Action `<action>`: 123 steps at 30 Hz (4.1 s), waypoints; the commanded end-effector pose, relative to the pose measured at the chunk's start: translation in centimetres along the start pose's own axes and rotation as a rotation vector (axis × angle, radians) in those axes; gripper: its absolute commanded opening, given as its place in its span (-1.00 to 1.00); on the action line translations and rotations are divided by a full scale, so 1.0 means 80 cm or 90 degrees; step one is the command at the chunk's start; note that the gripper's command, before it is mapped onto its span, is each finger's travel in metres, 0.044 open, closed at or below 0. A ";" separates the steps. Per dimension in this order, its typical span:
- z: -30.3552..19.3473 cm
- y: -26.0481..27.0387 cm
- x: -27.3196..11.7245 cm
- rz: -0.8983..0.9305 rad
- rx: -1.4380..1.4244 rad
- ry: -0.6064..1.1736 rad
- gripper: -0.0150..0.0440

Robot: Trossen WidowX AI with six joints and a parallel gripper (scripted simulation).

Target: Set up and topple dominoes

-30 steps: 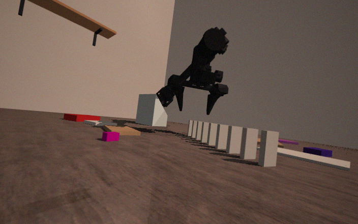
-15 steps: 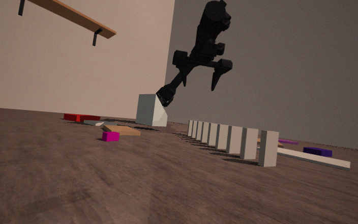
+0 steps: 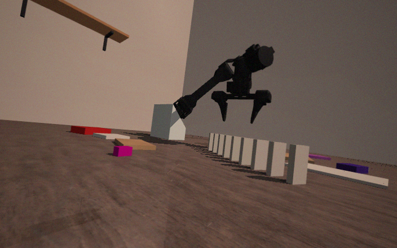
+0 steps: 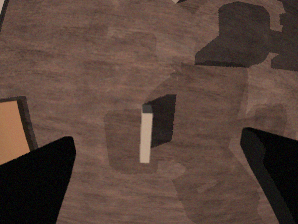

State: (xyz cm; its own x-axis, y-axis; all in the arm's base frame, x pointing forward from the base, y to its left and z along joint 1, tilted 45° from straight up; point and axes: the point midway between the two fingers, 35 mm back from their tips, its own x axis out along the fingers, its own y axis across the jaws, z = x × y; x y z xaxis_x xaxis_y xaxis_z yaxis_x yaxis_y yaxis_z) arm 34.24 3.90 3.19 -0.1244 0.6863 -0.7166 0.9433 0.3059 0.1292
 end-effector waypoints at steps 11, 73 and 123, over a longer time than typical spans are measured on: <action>-0.018 0.007 0.071 0.003 0.056 0.007 1.00; -0.005 0.009 -0.084 0.002 0.056 0.005 -0.41; -0.270 -0.099 -0.028 -0.143 -0.962 -0.272 -0.41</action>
State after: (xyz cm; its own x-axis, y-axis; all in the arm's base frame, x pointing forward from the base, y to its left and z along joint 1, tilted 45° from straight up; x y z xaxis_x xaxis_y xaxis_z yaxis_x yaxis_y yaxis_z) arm 20.27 14.09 18.98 0.0787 0.4220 -0.9032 -0.2677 0.8816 0.3886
